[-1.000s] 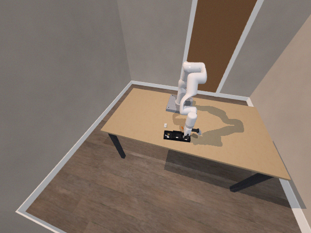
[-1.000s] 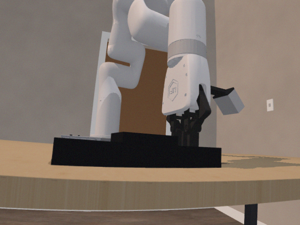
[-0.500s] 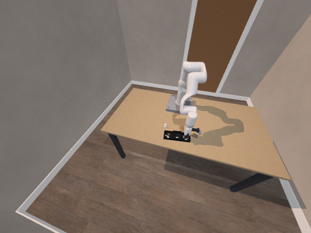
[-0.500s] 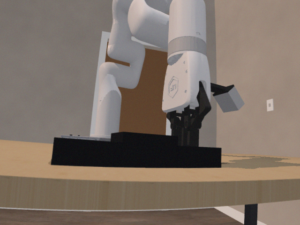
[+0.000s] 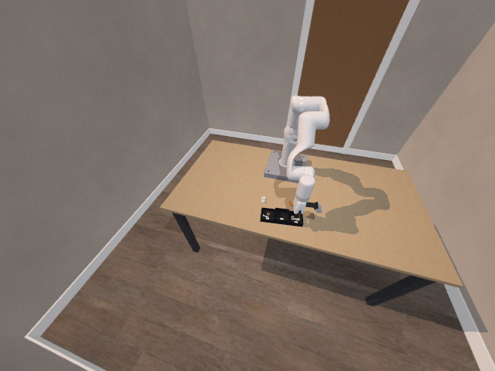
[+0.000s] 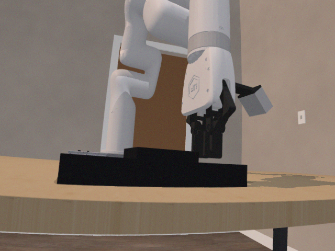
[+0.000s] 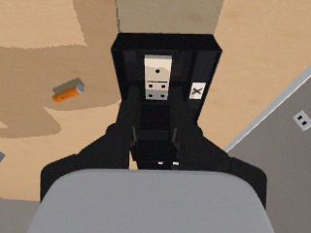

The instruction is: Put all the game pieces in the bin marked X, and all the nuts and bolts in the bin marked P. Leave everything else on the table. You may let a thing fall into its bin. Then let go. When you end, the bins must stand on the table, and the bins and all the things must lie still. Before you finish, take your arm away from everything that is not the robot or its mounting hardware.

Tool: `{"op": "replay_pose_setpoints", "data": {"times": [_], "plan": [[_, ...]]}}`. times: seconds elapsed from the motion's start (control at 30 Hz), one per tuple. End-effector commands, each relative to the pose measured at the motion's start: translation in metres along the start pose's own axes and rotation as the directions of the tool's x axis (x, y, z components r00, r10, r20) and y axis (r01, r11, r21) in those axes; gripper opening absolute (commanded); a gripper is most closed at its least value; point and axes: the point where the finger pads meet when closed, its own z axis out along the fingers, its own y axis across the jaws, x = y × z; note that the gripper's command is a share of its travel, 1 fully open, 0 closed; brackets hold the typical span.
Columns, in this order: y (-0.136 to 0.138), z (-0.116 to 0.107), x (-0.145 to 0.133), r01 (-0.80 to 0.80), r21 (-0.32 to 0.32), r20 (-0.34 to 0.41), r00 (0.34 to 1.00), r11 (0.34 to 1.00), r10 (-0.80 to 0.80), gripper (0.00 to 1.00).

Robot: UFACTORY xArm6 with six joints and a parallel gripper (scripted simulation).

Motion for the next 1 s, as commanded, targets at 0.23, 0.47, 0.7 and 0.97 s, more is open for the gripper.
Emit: {"op": "replay_pose_setpoints", "data": {"times": [0.23, 0.47, 0.7, 0.97], "plan": [[0.001, -0.03, 0.0, 0.0, -0.004, -0.001, 1.0, 1.0, 0.0, 0.31], [-0.003, -0.03, -0.007, -0.05, -0.004, -0.001, 0.999, 0.999, 0.05, 0.41], [-0.032, -0.03, -0.058, -0.318, -0.002, -0.002, 0.948, 0.948, 0.318, 0.41], [-0.058, -0.03, -0.101, -0.547, 0.001, -0.004, 0.837, 0.837, 0.547, 0.41]]}}
